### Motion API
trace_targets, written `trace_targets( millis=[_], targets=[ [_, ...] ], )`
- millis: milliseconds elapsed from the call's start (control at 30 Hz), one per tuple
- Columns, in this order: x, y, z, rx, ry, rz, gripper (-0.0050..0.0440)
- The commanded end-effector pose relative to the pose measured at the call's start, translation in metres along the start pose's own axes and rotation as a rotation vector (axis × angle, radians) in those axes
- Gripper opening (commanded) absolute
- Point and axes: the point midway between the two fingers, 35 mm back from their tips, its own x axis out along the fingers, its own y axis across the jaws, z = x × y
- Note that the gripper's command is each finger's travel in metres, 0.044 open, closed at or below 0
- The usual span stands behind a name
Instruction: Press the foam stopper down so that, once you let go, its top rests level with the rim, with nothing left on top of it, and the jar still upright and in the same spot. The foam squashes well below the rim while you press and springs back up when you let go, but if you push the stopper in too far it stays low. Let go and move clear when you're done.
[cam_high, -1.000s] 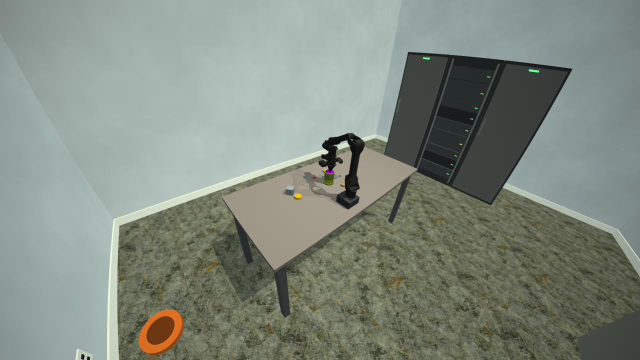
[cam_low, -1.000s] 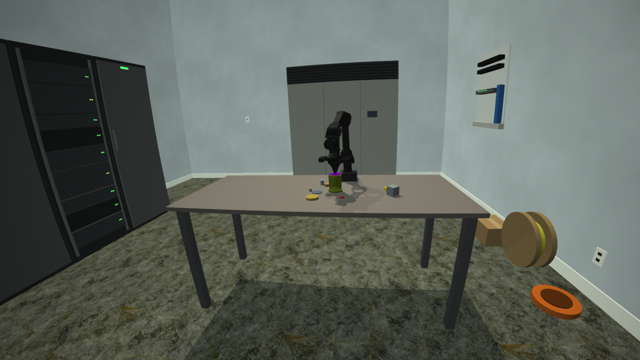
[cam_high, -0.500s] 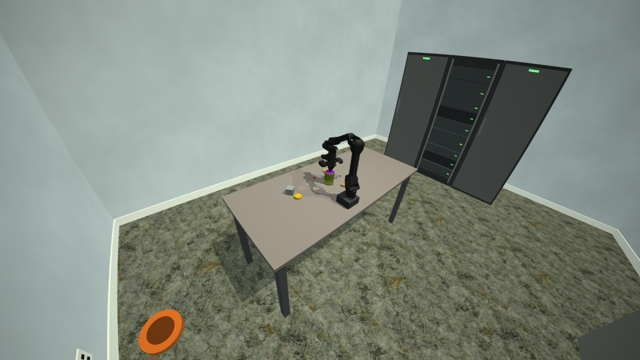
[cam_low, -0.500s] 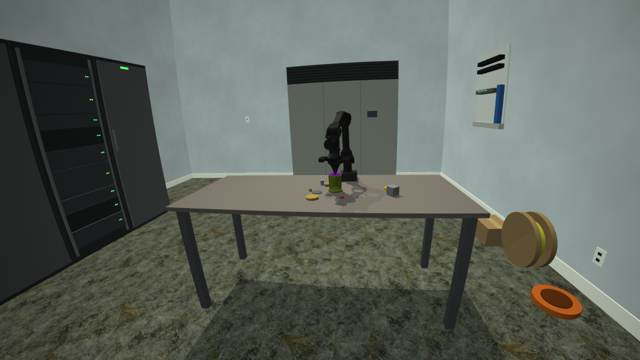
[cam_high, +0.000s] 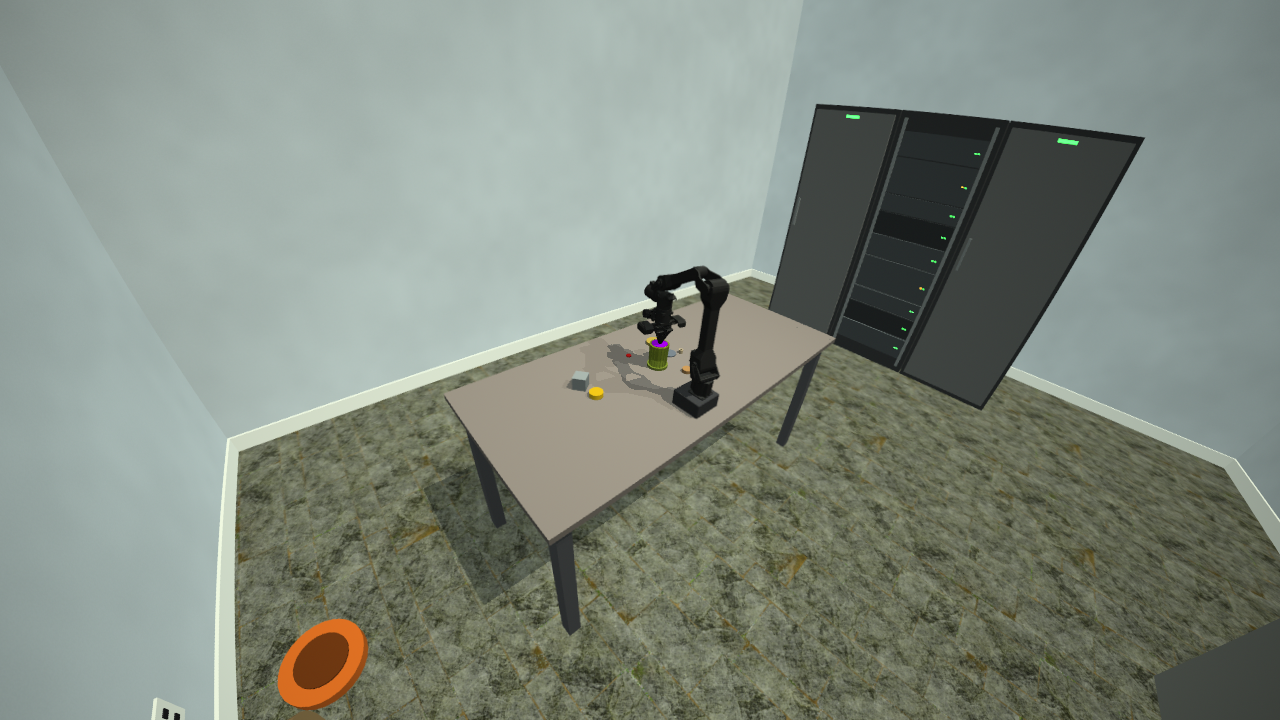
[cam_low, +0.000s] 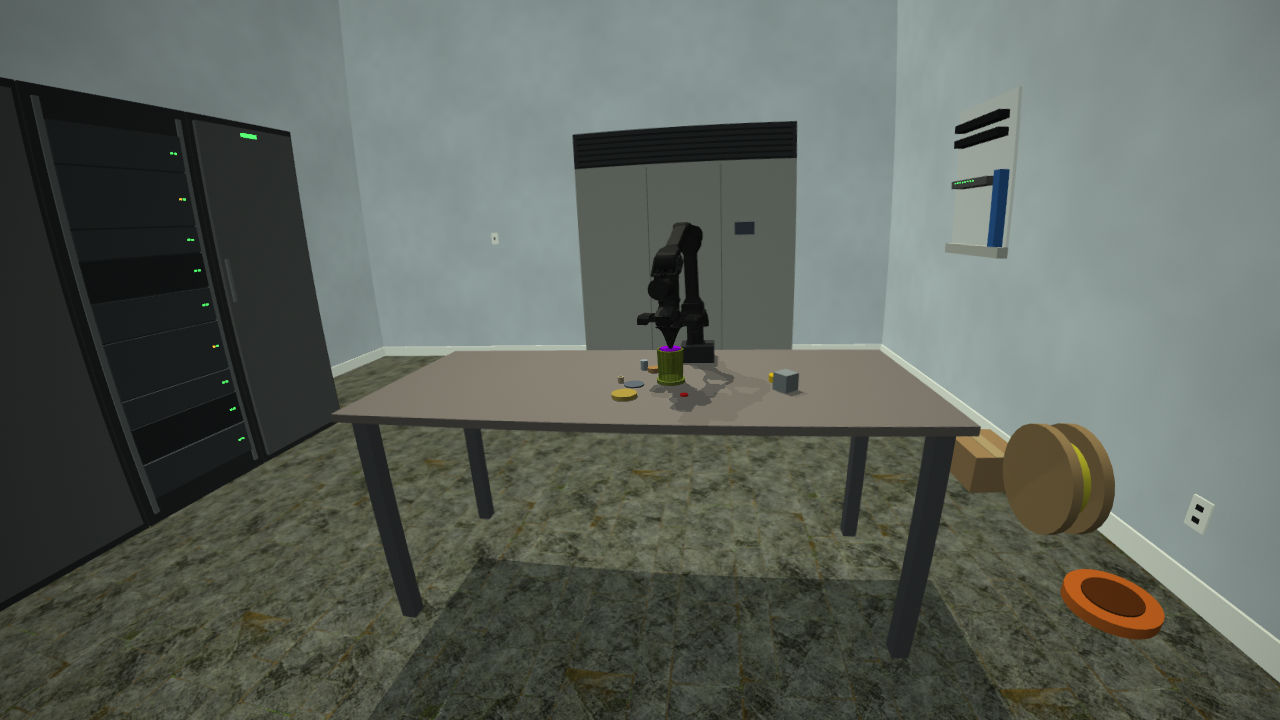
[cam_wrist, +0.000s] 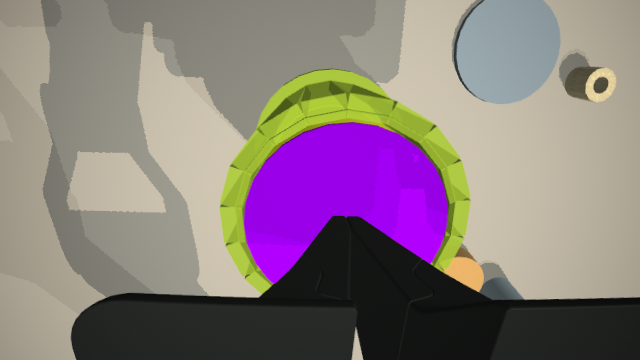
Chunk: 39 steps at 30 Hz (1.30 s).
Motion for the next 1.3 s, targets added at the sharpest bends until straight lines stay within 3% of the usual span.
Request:
trace_targets(
  millis=[0, 133, 267, 533, 1267],
  targets=[
    [-0.002, -0.001, 0.001, -0.001, -0.011, -0.002, 0.0],
    [-0.002, -0.001, 0.001, -0.001, -0.011, -0.002, 0.0],
    [-0.015, -0.001, 0.003, -0.001, -0.011, -0.002, 0.0],
    [-0.077, 0.0, 0.005, -0.001, -0.011, -0.002, 0.0],
    [-0.074, 0.0, 0.004, -0.003, -0.006, 0.0, 0.0]
  ],
)
